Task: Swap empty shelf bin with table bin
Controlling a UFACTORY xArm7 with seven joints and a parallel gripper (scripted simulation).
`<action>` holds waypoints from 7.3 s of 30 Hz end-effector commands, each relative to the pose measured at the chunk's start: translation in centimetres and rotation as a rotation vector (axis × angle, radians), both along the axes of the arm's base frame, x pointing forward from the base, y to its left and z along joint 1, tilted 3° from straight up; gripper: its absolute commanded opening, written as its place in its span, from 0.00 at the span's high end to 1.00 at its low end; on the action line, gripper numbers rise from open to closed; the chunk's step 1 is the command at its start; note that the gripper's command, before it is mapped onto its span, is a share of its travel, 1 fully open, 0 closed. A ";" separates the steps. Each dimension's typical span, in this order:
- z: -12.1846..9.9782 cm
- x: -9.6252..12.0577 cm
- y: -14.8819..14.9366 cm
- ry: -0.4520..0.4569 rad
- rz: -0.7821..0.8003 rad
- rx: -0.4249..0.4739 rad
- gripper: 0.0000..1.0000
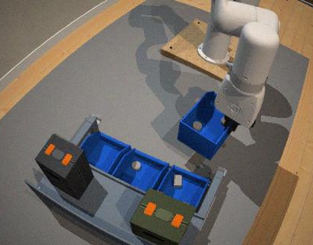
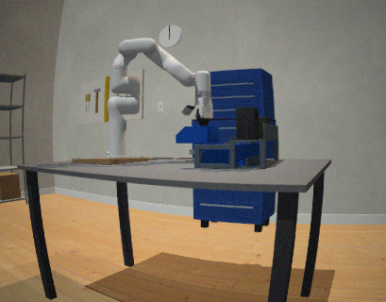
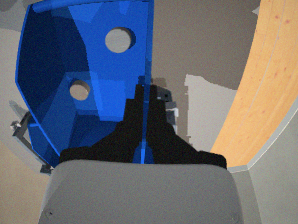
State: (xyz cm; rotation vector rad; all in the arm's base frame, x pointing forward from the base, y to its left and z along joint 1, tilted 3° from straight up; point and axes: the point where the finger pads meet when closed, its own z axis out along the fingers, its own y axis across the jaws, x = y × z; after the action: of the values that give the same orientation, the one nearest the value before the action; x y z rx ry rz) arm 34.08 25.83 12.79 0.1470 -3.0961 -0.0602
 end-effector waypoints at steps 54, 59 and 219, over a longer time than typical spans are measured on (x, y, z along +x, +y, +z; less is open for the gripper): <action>-3.6 0.1 -9.4 -0.012 0.209 0.012 1.00; -4.7 0.1 -9.4 -0.012 0.209 0.012 1.00; -5.5 0.1 -9.4 -0.012 0.209 0.012 0.74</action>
State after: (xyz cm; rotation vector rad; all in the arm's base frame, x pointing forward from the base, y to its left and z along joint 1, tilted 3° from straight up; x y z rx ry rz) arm 34.02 16.46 6.88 0.4714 -3.0686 -0.0699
